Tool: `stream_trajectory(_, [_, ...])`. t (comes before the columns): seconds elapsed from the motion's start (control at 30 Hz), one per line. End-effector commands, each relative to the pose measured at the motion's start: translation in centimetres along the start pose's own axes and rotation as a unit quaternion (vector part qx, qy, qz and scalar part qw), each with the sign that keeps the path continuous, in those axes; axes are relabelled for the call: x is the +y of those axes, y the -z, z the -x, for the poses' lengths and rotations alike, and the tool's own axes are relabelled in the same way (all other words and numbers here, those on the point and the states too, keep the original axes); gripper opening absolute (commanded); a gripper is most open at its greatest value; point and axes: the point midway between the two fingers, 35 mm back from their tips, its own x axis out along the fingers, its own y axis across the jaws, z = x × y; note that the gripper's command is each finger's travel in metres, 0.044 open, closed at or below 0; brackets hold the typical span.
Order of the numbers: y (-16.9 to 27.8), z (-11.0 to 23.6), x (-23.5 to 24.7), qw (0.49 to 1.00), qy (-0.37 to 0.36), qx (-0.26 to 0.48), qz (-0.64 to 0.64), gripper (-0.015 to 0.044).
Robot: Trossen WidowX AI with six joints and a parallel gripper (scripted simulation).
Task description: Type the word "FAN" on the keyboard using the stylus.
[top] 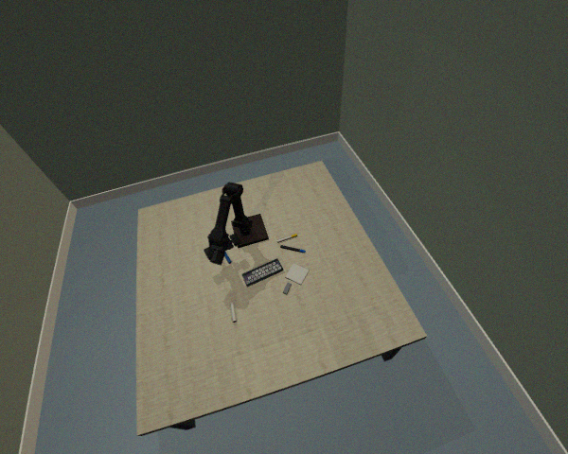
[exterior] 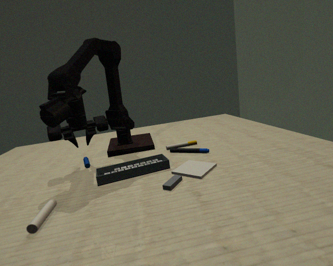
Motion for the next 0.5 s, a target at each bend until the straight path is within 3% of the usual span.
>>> stream_trajectory(0.0, [-0.09,-0.33,-0.06,1.0,0.001,-0.005,-0.006,0.015])
stream_trajectory(0.47, [0.47,-1.04,0.06,1.0,0.001,-0.005,-0.006,0.015])
